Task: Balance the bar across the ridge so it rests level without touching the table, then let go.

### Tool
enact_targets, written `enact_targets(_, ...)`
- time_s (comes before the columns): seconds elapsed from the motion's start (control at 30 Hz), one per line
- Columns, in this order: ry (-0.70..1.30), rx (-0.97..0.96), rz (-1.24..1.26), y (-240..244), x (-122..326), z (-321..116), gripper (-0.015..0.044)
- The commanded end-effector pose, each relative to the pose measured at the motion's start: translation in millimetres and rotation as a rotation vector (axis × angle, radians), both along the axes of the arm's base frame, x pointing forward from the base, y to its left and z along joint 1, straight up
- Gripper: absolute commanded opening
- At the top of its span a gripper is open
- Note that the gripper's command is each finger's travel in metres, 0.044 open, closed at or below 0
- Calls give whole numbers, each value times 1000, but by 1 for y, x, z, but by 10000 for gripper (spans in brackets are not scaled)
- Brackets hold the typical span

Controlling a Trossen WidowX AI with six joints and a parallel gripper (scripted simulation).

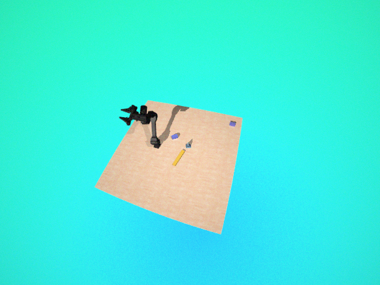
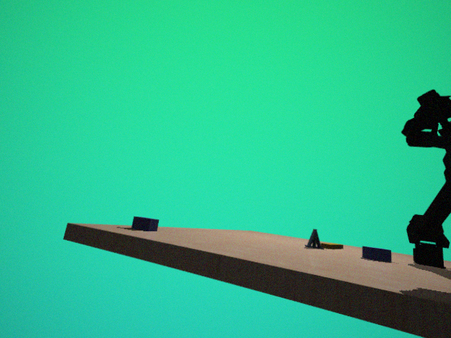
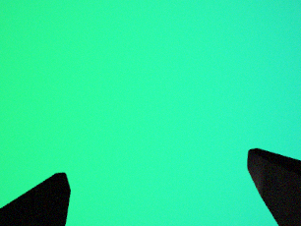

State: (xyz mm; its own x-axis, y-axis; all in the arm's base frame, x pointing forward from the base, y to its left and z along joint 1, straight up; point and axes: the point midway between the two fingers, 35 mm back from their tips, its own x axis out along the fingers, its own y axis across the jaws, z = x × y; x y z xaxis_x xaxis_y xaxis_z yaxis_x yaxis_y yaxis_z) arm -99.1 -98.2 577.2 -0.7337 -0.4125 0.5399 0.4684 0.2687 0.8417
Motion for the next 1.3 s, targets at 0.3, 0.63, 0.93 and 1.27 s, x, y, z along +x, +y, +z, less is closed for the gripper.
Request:
enact_targets(0.3,198,235,91,-64,44,-6,315)
enact_targets(0.63,552,561,200,-135,122,-34,315)
enact_targets(0.93,1053,862,267,-182,214,-86,315)
enact_targets(1.27,1696,1040,345,-191,313,-169,315)
